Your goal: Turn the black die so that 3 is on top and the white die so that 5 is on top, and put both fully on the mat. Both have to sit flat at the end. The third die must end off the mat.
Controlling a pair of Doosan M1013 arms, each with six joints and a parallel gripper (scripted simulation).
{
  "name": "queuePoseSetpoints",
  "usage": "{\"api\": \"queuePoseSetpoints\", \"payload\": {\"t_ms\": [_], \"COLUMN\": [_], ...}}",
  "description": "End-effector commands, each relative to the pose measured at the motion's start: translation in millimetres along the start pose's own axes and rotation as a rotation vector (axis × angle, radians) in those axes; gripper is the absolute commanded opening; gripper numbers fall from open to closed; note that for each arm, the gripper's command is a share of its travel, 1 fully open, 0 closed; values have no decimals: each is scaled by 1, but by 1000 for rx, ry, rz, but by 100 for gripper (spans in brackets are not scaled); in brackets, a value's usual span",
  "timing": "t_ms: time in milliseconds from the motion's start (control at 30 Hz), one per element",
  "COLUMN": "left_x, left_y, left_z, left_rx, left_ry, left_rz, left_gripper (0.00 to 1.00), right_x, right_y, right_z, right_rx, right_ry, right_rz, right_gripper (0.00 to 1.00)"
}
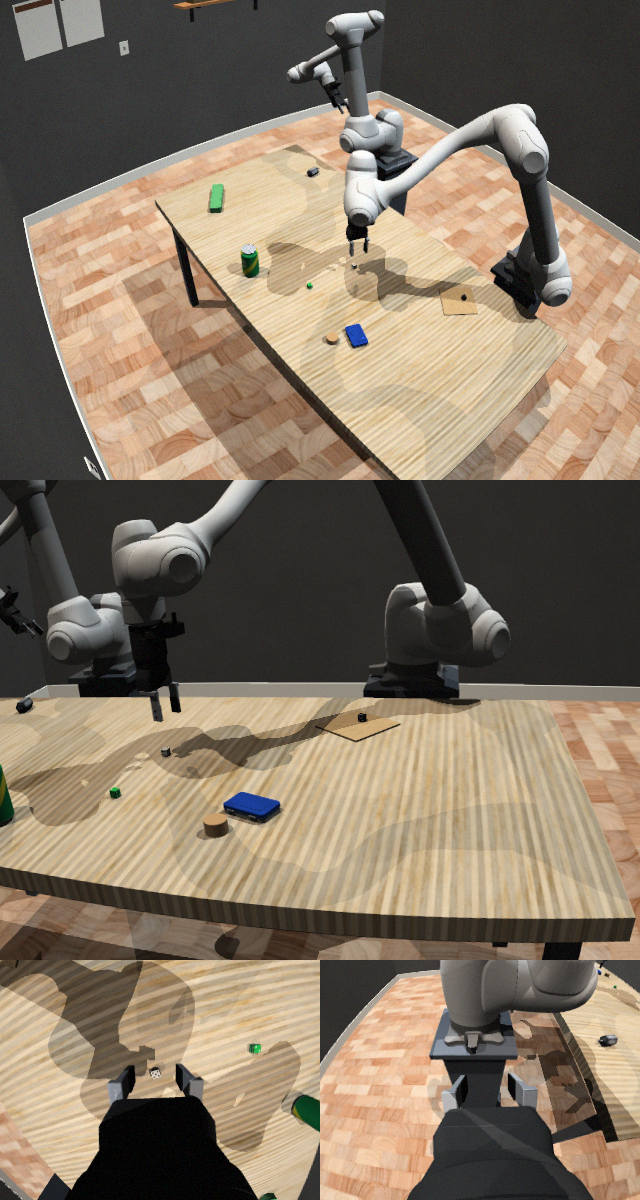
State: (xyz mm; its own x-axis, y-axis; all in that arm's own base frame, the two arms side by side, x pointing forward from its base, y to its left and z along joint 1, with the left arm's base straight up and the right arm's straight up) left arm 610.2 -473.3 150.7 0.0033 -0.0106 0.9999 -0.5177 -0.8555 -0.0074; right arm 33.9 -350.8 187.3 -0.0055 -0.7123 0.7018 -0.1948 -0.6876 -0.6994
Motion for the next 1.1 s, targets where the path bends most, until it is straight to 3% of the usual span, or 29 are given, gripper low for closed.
{"api": "queuePoseSetpoints", "payload": {"t_ms": [0, 400, 500, 933, 1067], "left_x": [1, -6, -6, -15, -16], "left_y": [2, 7, 8, 20, 21], "left_z": [1, 5, 5, 6, 6], "left_rx": [-171, -635, -648, -1196, -1252], "left_ry": [9, 10, 10, 12, 12], "left_rz": [-6, -4, -4, -1, -1], "left_gripper": [100, 100, 100, 100, 100], "right_x": [0, 0, 0, 0, 0], "right_y": [1, 1, 1, 1, 1], "right_z": [-2, -2, -2, -2, -2], "right_rx": [2, 2, 2, 2, 2], "right_ry": [-1, -1, -1, -1, -1], "right_rz": [-8, -8, -8, -8, -8], "right_gripper": [100, 100, 100, 100, 100]}}
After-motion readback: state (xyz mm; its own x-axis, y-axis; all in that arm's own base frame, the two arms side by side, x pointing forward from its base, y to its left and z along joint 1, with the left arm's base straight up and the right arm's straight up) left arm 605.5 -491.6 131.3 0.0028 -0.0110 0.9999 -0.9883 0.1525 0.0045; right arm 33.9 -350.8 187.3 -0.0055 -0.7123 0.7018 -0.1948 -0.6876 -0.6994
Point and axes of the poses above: on each arm, the point where the finger pads meet when closed, its own x axis back along the fingers, its own z axis across the jaws, y = z × x, the point moved 4 cm from there along x, back along the fingers, and after that the axes turned 14 degrees about -x, right-handed, at the moved point
